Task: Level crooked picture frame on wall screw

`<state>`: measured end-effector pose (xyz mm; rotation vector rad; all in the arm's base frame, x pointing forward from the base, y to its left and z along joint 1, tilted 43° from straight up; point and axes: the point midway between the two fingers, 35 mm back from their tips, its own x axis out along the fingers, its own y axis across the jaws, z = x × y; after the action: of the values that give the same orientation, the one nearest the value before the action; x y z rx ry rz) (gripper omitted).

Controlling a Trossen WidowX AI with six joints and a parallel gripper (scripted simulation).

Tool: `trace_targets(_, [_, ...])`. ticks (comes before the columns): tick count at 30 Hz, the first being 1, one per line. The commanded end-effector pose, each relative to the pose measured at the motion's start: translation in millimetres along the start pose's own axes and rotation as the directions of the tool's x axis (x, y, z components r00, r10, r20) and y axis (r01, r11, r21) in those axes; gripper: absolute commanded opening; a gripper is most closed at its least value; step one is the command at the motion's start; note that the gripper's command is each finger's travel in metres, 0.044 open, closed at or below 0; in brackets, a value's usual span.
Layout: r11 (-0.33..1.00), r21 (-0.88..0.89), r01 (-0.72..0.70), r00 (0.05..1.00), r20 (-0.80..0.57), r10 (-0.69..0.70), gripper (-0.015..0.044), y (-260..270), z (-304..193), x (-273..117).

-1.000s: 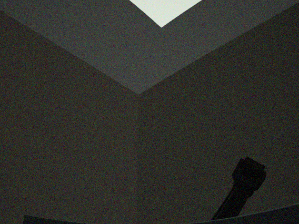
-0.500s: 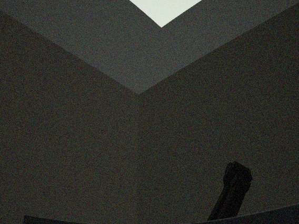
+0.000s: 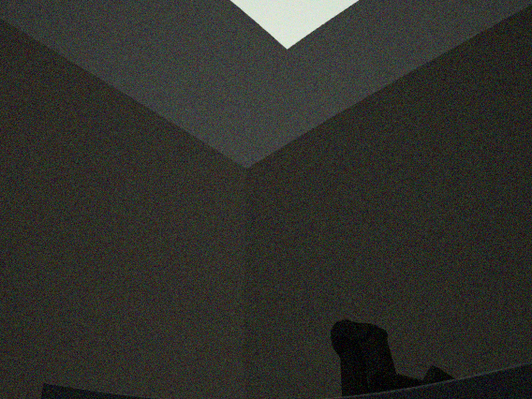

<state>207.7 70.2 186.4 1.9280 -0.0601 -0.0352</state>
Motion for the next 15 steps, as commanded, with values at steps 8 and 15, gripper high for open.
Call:
trace_targets(8, [1.000, 0.006, -0.005, 1.000, 0.006, 0.005, 0.0260, 5.4, 14.0, -19.9])
trace_targets(15, [1.000, 0.005, -0.005, 1.000, 0.008, 0.005, 0.0260, 5.5, 15.5, -21.4])
